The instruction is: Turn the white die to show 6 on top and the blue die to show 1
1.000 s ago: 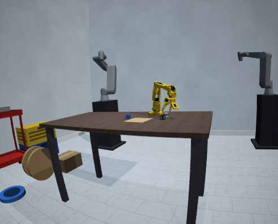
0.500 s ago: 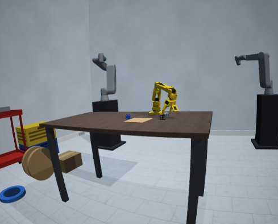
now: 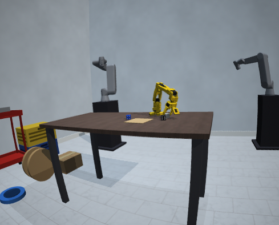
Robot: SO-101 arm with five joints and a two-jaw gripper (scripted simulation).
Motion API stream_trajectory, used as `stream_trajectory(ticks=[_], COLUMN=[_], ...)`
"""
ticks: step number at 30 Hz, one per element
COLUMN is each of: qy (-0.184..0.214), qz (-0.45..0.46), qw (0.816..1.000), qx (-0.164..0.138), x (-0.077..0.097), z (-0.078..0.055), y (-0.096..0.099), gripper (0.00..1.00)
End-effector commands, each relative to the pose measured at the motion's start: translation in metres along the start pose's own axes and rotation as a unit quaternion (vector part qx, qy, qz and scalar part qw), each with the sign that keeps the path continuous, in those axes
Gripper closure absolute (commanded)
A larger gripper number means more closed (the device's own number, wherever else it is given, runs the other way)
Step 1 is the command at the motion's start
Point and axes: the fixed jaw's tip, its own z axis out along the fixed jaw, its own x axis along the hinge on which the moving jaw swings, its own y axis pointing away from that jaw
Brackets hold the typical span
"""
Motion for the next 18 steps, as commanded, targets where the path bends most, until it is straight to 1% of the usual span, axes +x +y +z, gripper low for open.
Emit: stream_trajectory(ticks=[1, 18], qy=[-0.022, -0.021], qz=[-0.003, -0.003], qw=[1.0, 1.0], qx=[-0.001, -0.002], x=[-0.0056, -0.0058], z=[-0.0053, -0.005], y=[0.0025, 0.0016], gripper=[0.65, 0.66])
